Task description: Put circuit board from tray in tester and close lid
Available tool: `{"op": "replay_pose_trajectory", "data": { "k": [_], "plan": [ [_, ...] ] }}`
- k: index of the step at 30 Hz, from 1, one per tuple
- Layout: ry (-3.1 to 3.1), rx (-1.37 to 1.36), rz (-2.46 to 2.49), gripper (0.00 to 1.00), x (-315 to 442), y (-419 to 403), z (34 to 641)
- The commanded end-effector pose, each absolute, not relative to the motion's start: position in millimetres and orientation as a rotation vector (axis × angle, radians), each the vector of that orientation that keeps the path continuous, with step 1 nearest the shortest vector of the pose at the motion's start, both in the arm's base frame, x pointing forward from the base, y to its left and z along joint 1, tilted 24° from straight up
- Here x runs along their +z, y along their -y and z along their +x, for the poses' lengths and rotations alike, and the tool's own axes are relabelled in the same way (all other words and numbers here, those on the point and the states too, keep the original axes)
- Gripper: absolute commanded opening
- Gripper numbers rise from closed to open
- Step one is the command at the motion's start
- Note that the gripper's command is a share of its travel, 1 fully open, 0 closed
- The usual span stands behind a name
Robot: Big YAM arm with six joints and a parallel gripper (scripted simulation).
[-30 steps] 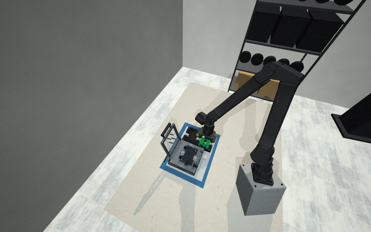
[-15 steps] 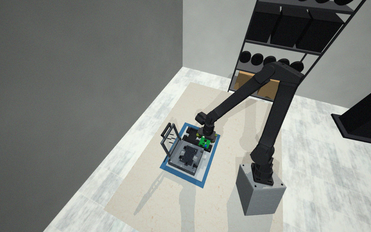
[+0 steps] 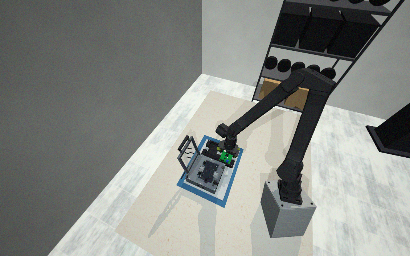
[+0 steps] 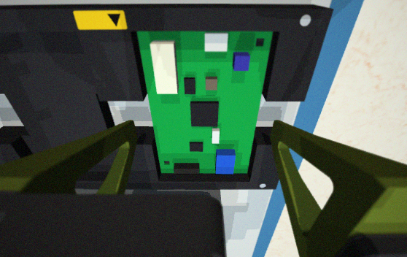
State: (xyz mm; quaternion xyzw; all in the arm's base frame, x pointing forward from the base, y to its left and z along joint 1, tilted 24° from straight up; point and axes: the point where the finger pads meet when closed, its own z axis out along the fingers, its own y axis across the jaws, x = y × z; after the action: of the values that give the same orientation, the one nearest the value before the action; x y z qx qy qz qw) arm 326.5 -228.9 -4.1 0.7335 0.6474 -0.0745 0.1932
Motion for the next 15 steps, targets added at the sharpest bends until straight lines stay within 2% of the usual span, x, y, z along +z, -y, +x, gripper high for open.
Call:
{"op": "replay_pose_trajectory", "data": {
  "k": [1,15],
  "plan": [
    [-1.808,-0.21,2.052,0.92,-4.4,236.0,325.5],
    [-1.813,-0.213,2.056,0.92,-11.6,237.2,324.9]
  ]
}}
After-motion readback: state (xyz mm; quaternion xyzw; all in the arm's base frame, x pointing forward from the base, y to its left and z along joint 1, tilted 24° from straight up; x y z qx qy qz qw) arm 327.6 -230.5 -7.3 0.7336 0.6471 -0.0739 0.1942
